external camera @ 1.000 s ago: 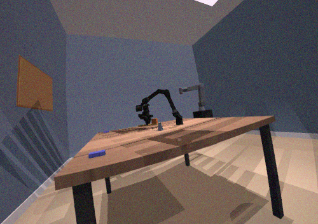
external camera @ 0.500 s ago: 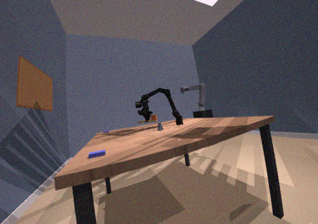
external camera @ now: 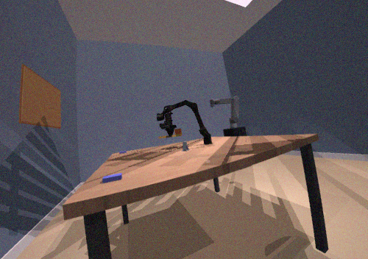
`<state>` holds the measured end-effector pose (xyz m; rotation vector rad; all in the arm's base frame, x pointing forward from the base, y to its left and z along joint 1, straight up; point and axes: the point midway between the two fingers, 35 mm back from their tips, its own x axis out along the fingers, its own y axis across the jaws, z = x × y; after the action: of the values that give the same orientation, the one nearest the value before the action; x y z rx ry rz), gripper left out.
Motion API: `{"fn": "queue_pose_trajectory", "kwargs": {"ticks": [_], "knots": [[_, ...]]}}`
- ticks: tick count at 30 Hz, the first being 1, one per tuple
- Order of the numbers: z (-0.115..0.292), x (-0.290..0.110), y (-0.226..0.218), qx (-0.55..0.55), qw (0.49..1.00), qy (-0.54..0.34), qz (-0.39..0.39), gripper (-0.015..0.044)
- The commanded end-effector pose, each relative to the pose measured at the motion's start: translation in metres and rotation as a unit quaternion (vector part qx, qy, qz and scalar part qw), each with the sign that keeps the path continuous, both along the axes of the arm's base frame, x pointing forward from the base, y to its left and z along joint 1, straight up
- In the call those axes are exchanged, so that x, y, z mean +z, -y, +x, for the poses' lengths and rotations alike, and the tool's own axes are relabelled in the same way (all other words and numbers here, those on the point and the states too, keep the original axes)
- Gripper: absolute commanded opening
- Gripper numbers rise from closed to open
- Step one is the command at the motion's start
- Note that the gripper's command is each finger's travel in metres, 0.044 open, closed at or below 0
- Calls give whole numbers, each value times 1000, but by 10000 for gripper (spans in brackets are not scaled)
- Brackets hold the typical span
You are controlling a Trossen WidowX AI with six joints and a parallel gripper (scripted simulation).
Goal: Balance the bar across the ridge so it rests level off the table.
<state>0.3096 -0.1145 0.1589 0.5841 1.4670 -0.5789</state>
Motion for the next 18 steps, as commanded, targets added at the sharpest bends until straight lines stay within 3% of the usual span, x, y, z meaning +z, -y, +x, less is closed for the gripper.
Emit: {"fn": "queue_pose_trajectory", "kwargs": {"ticks": [1,18], "knots": [[1,7,-2,6,1000,5,-3,0],[13,7,-67,218,976,4,-6,0]]}}
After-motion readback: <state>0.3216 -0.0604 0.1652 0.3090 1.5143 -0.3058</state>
